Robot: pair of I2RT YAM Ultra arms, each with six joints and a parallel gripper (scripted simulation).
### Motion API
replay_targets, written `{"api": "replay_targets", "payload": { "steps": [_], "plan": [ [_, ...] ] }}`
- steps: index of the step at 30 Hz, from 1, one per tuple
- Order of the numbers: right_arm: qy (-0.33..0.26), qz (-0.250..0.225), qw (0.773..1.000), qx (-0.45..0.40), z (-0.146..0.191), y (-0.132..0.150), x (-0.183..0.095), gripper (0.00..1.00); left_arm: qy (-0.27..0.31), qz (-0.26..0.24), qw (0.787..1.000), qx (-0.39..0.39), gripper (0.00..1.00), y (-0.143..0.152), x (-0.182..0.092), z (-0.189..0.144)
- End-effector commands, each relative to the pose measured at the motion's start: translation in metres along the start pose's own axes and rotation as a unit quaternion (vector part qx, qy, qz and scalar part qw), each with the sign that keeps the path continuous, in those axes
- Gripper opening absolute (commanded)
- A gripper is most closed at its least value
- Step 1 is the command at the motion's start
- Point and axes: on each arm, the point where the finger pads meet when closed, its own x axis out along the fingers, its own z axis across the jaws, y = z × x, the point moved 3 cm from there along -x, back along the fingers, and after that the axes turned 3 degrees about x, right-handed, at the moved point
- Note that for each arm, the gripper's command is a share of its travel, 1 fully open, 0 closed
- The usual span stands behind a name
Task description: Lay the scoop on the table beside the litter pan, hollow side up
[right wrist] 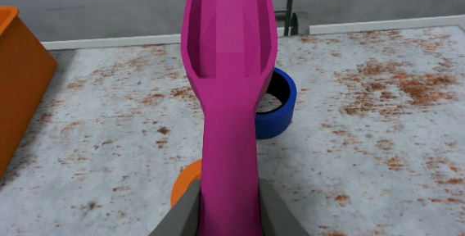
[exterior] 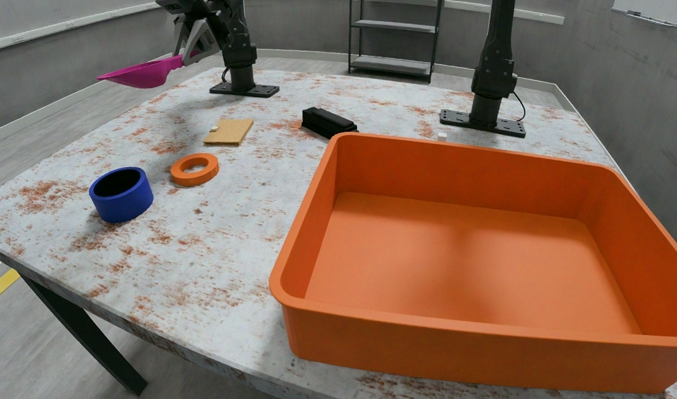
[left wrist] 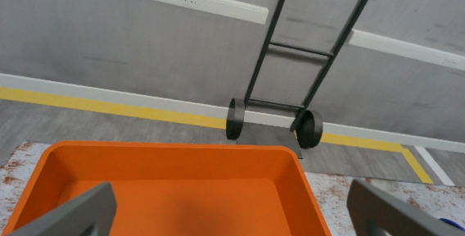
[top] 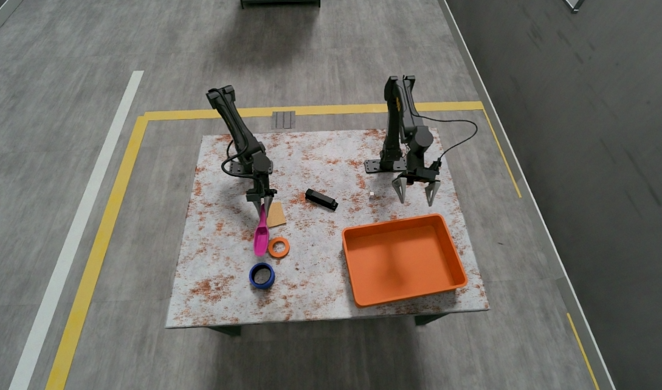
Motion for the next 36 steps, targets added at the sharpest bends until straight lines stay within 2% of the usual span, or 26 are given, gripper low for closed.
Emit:
{"api": "replay_targets", "payload": {
  "steps": [1, 17, 18, 20, 22, 23, 24, 26, 29, 32, 34, 36],
  "plan": [
    [-0.003, -0.009, 1.0, 0.003, 0.001, -0.007, -0.002, 0.01, 0.003, -0.01, 1.0, 0.002, 1.0, -0.007, -0.002, -0.002],
    [-0.003, -0.009, 1.0, 0.003, 0.001, -0.007, -0.002, 0.01, 0.003, -0.01, 1.0, 0.002, 1.0, -0.007, -0.002, -0.002],
    [-0.003, -0.009, 1.0, 0.003, 0.001, -0.007, -0.002, 0.21, 0.003, -0.01, 1.0, 0.002, 1.0, -0.007, -0.002, -0.002],
    [-0.003, -0.009, 1.0, 0.003, 0.001, -0.007, -0.002, 0.0, 0.003, -0.01, 1.0, 0.002, 1.0, -0.007, -0.002, -0.002],
    [-0.003, -0.009, 1.0, 0.003, 0.001, -0.007, -0.002, 0.0, 0.003, -0.01, 1.0, 0.002, 1.0, -0.007, -0.002, -0.002],
    [-0.003, -0.009, 1.0, 0.003, 0.001, -0.007, -0.002, 0.11, 0.003, -0.01, 1.0, 0.002, 1.0, -0.007, -0.002, -0.002],
    [0.001, -0.02, 1.0, 0.012, 0.001, -0.011, -0.002, 0.15, 0.003, -0.01, 1.0, 0.002, 1.0, -0.007, -0.002, -0.002],
    [0.005, -0.027, 0.999, 0.018, 0.004, -0.013, 0.0, 0.15, -0.001, -0.001, 1.0, 0.008, 1.0, -0.003, -0.003, -0.002],
    [0.012, -0.041, 0.999, 0.032, 0.013, -0.016, 0.006, 0.15, 0.013, 0.002, 1.0, 0.022, 1.0, -0.004, -0.008, -0.015],
    [0.014, -0.034, 0.999, 0.032, 0.031, -0.006, 0.02, 0.15, 0.049, 0.02, 0.997, 0.048, 1.0, 0.005, -0.012, -0.045],
    [0.014, -0.034, 0.999, 0.032, 0.031, -0.006, 0.02, 0.15, 0.049, 0.02, 0.997, 0.048, 1.0, 0.005, -0.012, -0.045],
    [0.014, -0.025, 0.999, 0.027, 0.045, 0.004, 0.03, 0.15, 0.084, 0.03, 0.994, 0.068, 1.0, 0.012, -0.019, -0.071]
  ]
}}
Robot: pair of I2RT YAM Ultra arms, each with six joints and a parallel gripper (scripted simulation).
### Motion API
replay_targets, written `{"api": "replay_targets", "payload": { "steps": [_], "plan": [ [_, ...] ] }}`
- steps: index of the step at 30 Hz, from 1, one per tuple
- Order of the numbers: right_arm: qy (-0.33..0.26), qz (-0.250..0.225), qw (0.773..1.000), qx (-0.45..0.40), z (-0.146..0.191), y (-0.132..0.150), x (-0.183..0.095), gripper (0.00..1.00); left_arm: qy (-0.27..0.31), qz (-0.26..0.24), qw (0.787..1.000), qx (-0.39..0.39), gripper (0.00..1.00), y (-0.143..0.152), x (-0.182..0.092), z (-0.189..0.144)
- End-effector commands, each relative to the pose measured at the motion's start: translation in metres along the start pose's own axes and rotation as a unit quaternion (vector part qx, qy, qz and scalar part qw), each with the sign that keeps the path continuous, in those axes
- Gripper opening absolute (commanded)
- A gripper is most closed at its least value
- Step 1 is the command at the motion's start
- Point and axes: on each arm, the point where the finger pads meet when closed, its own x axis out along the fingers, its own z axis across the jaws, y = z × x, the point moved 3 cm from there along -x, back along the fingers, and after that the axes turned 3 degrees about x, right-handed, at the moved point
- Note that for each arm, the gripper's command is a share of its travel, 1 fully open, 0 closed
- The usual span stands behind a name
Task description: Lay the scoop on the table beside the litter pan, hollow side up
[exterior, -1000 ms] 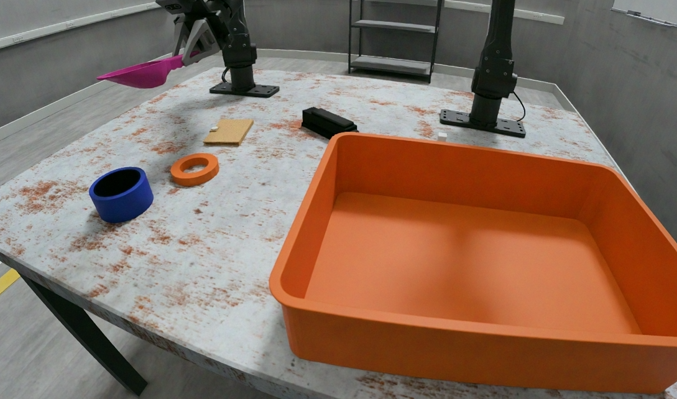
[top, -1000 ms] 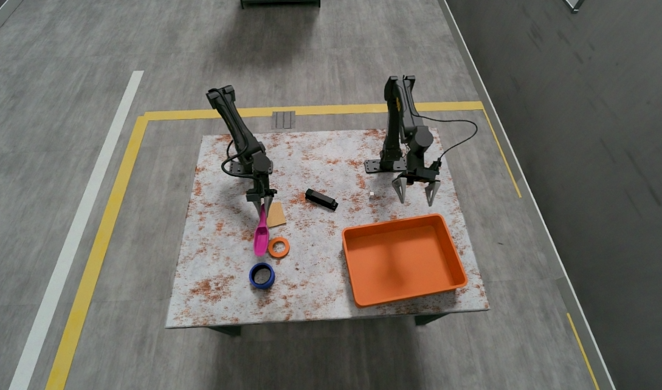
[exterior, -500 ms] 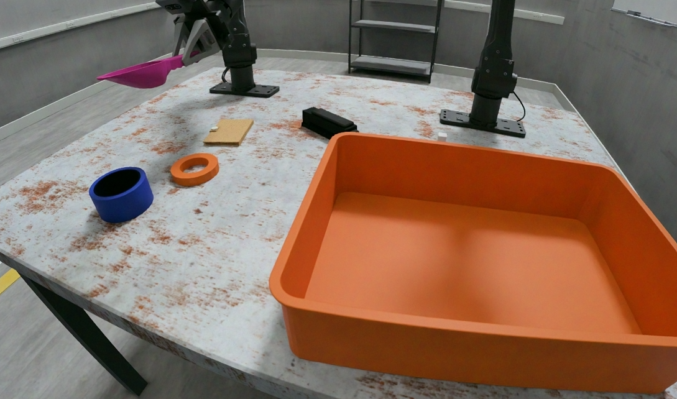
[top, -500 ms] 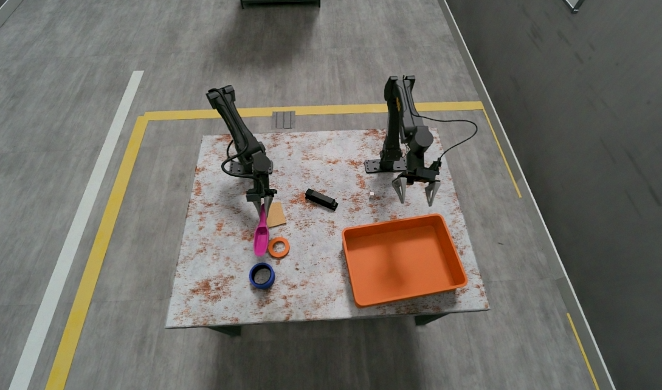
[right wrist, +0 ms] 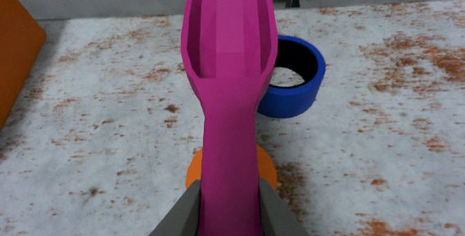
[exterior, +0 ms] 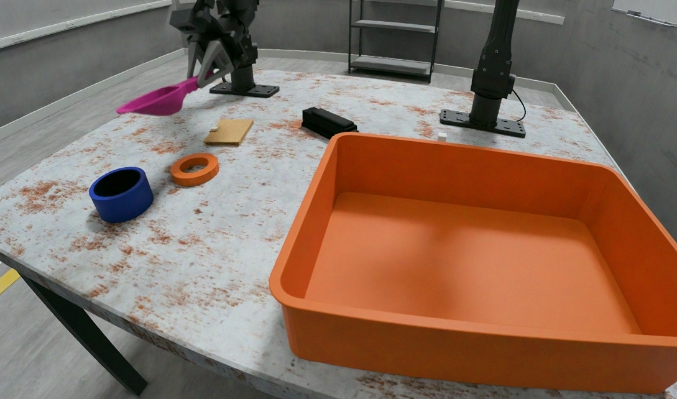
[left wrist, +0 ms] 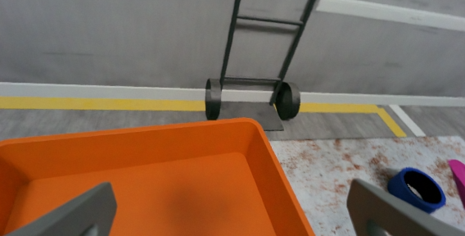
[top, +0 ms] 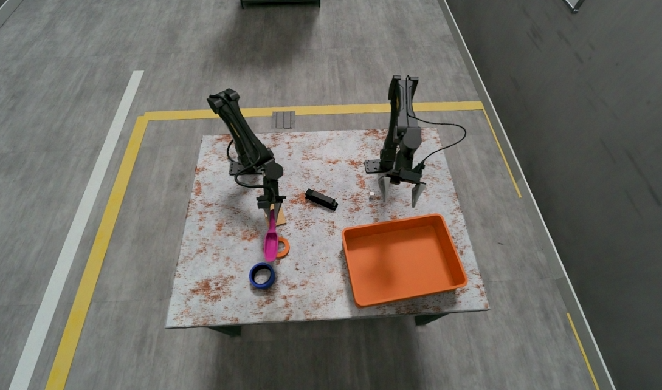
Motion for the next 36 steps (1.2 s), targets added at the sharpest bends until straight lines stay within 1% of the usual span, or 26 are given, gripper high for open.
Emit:
{"api": "replay_targets", "payload": {
  "steps": [1, 5, 8, 10, 13, 15, 19, 23, 24, 27, 36],
  "plan": [
    [0.001, -0.045, 0.998, 0.033, 0.027, -0.024, 0.011, 0.15, 0.046, 0.0, 0.998, 0.04, 1.0, -0.007, -0.019, -0.041],
    [0.003, -0.028, 0.999, 0.022, 0.055, -0.006, 0.03, 0.15, 0.122, 0.018, 0.989, 0.085, 1.0, 0.006, -0.034, -0.096],
    [0.003, -0.022, 1.0, 0.017, 0.073, 0.005, 0.043, 0.15, 0.179, 0.027, 0.976, 0.118, 1.0, 0.016, -0.052, -0.134],
    [0.002, -0.019, 1.0, 0.016, 0.085, 0.012, 0.051, 0.15, 0.214, 0.031, 0.966, 0.14, 1.0, 0.021, -0.067, -0.156],
    [0.002, -0.015, 1.0, 0.012, 0.099, 0.023, 0.063, 0.15, 0.258, 0.034, 0.951, 0.165, 1.0, 0.029, -0.087, -0.181],
    [0.002, -0.015, 1.0, 0.012, 0.099, 0.023, 0.063, 0.15, 0.258, 0.034, 0.951, 0.165, 1.0, 0.029, -0.087, -0.181],
    [0.002, -0.006, 1.0, 0.002, 0.114, 0.04, 0.076, 0.15, 0.311, 0.036, 0.93, 0.195, 1.0, 0.039, -0.114, -0.209],
    [0.005, 0.002, 1.0, -0.008, 0.115, 0.047, 0.079, 0.15, 0.343, 0.036, 0.915, 0.211, 1.0, 0.044, -0.131, -0.223],
    [0.003, -0.001, 1.0, -0.006, 0.115, 0.043, 0.077, 0.15, 0.348, 0.036, 0.912, 0.212, 1.0, 0.045, -0.134, -0.225],
    [0.003, -0.001, 1.0, -0.006, 0.116, 0.043, 0.077, 0.15, 0.358, 0.034, 0.908, 0.215, 1.0, 0.046, -0.139, -0.23],
    [0.003, -0.001, 1.0, -0.006, 0.115, 0.043, 0.077, 0.15, 0.359, 0.029, 0.909, 0.21, 1.0, 0.043, -0.14, -0.231]
  ]
}}
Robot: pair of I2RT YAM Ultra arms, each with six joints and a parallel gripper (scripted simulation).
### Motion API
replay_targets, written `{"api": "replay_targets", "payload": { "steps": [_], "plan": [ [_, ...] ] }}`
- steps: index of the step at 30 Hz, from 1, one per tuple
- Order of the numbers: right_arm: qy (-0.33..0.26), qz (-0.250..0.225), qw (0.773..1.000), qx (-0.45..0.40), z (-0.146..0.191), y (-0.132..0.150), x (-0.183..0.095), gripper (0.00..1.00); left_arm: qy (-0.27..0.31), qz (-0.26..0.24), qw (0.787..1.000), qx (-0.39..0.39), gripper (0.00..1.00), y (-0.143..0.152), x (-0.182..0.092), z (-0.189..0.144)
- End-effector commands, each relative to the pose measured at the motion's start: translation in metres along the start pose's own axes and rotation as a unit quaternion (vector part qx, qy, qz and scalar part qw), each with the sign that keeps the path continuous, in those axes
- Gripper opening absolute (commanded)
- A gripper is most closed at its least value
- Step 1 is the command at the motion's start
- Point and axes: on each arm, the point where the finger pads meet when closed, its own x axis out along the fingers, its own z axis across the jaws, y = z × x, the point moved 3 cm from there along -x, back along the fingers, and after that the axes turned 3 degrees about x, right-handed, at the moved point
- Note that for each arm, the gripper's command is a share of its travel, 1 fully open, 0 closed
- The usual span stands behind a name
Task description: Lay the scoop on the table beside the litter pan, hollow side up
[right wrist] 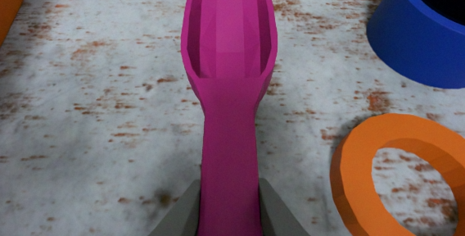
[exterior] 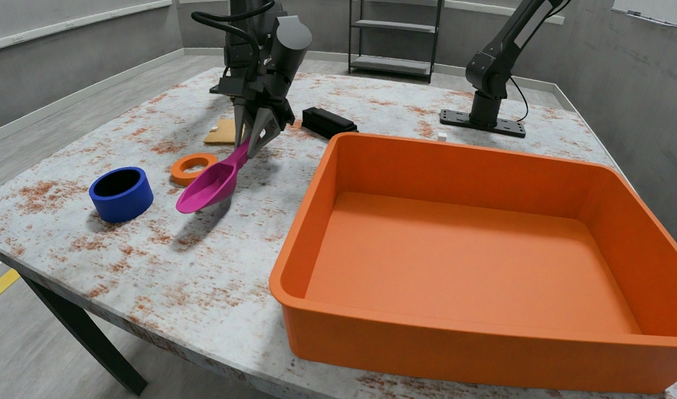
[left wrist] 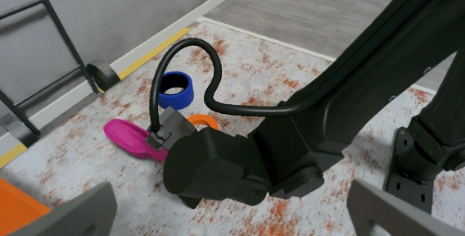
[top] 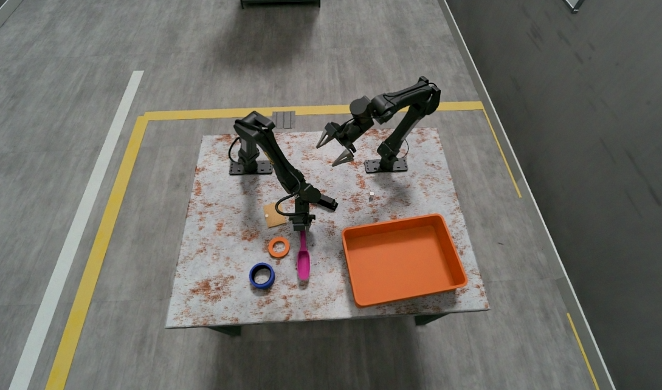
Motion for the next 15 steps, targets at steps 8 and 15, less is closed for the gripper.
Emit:
{"api": "replay_targets", "payload": {
  "steps": [8, 15],
  "plan": [
    [-0.013, -0.035, 0.999, 0.027, 0.019, -0.049, -0.011, 0.15, -0.003, -0.029, 1.0, 0.002, 1.0, -0.019, -0.018, 0.001],
    [-0.013, -0.035, 0.999, 0.027, 0.019, -0.049, -0.011, 0.15, -0.003, -0.018, 1.0, 0.0, 1.0, -0.013, -0.012, 0.001]
  ]
}}
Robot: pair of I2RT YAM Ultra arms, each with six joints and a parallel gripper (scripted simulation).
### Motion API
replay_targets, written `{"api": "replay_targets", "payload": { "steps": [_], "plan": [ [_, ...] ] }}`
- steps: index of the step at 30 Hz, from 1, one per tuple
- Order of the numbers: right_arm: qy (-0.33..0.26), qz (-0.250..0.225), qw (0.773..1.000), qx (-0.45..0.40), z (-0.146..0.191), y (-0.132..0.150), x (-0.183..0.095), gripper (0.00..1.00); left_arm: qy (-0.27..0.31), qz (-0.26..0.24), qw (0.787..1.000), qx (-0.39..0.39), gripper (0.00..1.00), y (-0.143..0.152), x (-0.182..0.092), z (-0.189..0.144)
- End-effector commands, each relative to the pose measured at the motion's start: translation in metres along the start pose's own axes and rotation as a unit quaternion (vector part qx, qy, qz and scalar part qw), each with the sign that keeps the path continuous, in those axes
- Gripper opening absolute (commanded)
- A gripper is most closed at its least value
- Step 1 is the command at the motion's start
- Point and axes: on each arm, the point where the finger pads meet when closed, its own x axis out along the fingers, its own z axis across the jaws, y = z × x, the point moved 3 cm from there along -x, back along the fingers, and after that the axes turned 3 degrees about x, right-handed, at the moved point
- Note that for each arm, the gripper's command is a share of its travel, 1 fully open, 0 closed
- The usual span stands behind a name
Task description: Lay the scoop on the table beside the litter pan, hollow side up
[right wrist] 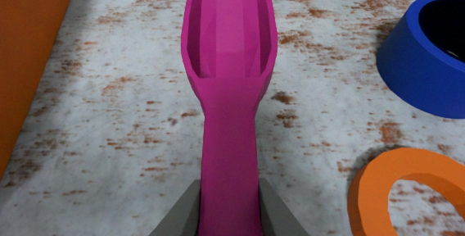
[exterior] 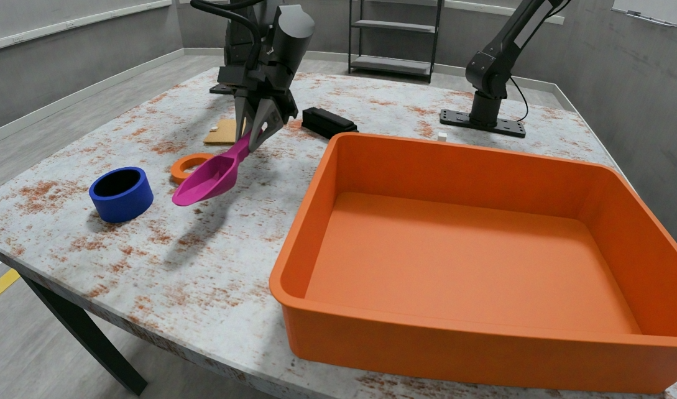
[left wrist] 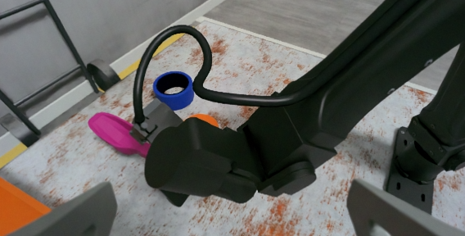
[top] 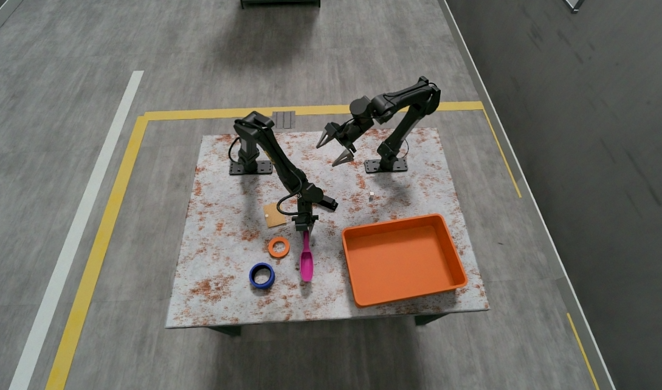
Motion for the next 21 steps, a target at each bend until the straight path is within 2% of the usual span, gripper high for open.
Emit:
{"api": "replay_targets", "payload": {
  "steps": [1, 21],
  "plan": [
    [-0.005, -0.021, 1.0, 0.015, 0.005, -0.019, -0.007, 0.15, -0.002, -0.019, 1.0, 0.0, 1.0, -0.013, -0.013, 0.001],
    [-0.007, -0.028, 0.999, 0.021, 0.025, 0.015, 0.018, 0.15, -0.002, -0.019, 1.0, 0.0, 1.0, -0.013, -0.013, 0.001]
  ]
}}
